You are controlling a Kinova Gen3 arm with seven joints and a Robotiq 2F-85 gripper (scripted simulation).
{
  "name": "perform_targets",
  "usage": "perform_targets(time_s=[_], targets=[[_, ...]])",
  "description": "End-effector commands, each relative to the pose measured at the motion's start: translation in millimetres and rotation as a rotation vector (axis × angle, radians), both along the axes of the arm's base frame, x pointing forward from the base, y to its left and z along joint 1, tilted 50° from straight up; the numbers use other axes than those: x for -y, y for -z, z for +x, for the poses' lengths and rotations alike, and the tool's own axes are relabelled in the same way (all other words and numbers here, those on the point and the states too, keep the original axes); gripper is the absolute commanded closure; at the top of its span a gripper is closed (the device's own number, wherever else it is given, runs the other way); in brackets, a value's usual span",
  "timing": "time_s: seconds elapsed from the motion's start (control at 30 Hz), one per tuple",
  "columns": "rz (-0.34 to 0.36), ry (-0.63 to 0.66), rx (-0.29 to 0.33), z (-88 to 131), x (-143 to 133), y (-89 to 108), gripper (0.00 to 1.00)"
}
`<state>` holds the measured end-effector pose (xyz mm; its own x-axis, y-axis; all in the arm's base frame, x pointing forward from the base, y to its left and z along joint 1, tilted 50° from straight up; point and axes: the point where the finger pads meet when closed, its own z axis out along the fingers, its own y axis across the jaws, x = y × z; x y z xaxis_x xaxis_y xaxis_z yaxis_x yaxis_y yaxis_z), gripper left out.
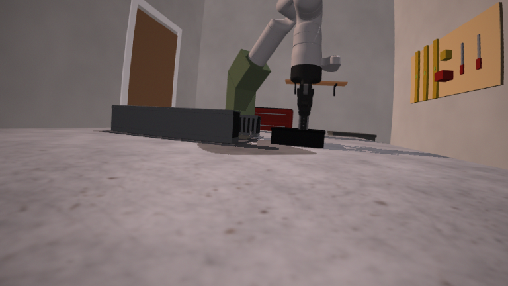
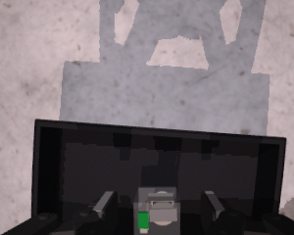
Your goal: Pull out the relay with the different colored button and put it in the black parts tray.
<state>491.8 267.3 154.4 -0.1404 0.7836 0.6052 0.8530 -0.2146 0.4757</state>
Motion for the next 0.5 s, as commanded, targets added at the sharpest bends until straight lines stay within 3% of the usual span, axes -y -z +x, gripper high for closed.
perform_targets(time_s=[0.0, 0.47], targets=[[-0.004, 0.004, -0.007, -2.1, 3.8, -0.2, 0.39], [-0.004, 0.004, -0.007, -5.0, 7.2, -4.0, 0.39]])
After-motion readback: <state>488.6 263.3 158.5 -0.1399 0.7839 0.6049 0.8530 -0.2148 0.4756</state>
